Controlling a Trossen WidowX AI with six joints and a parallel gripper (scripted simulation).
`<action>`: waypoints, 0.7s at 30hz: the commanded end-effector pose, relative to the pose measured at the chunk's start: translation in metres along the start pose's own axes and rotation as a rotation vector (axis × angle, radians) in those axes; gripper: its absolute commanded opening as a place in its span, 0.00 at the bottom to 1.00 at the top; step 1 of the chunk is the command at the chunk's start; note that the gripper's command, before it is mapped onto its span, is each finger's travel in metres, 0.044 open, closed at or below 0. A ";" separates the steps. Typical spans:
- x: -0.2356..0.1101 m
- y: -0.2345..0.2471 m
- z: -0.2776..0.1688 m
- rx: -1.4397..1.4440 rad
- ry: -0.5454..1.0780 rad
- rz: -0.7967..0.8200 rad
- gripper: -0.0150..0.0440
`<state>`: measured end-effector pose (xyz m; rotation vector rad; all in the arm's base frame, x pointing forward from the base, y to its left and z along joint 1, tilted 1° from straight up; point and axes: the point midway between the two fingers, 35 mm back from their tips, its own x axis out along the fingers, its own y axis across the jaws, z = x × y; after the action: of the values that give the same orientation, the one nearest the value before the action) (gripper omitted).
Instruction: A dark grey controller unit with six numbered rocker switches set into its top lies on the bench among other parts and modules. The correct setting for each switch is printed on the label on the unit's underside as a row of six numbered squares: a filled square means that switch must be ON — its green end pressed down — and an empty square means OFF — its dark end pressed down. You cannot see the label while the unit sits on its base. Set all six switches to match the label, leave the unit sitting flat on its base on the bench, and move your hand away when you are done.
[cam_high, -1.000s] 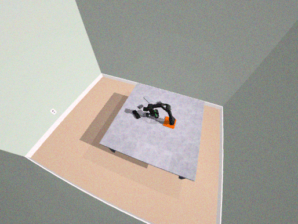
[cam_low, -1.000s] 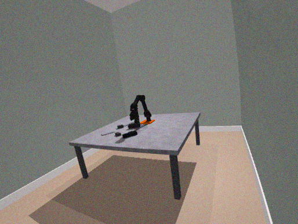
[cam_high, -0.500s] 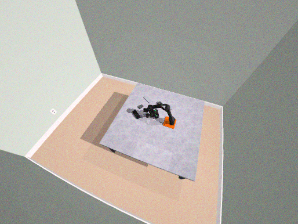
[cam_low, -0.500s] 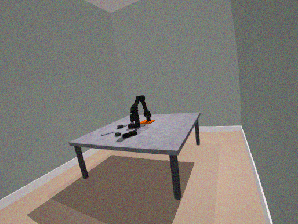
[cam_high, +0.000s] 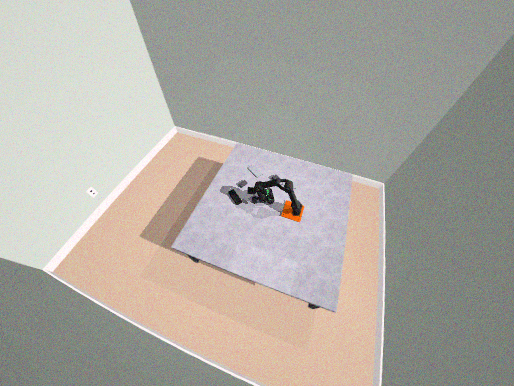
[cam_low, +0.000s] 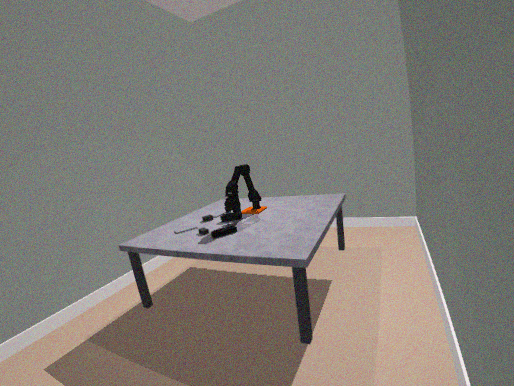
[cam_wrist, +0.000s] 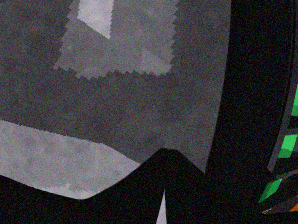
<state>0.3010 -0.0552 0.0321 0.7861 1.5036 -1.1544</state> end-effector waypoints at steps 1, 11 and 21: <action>0.003 -0.003 0.000 -0.007 0.000 -0.010 0.25; 0.004 -0.007 0.000 -0.007 0.000 -0.010 0.25; 0.006 -0.011 0.000 -0.007 0.000 -0.011 0.25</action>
<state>0.2933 -0.0578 0.0303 0.7847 1.5089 -1.1566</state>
